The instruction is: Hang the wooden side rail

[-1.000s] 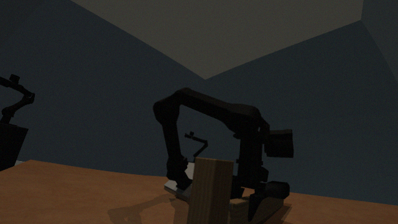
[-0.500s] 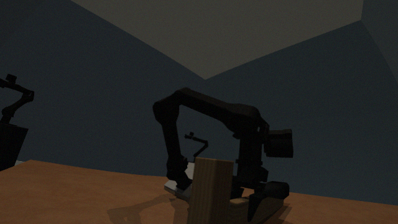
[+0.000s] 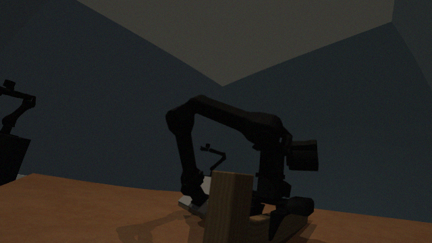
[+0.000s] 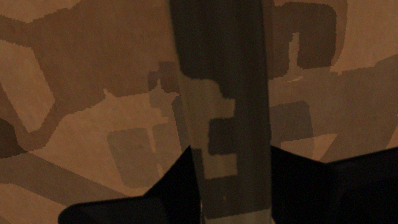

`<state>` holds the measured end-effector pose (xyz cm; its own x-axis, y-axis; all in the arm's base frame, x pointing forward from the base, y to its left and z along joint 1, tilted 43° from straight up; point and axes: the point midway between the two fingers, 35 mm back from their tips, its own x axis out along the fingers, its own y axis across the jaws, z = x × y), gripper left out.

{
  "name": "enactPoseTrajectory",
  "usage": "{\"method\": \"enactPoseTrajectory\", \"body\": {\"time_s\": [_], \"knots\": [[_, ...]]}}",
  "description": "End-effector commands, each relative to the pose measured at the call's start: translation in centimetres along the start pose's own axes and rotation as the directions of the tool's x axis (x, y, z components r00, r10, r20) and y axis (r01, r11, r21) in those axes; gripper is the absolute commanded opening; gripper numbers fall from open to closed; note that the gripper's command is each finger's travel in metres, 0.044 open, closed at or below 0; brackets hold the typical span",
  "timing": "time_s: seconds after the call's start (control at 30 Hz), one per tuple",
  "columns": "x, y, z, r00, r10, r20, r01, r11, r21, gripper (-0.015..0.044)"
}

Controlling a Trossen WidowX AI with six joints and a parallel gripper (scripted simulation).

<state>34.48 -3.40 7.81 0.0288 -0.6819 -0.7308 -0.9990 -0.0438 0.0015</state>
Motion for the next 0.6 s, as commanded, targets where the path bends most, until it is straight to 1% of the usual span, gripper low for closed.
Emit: {"method": "enactPoseTrajectory", "body": {"time_s": [0.0,0.57], "knots": [[-0.39,-0.12,-0.05,1.0,-0.012,0.002,0.012,1.0,-0.005,0.0],[-0.3,-0.13,-0.24,1.0,-0.012,0.001,0.012,1.0,-0.005,0.0]]}}
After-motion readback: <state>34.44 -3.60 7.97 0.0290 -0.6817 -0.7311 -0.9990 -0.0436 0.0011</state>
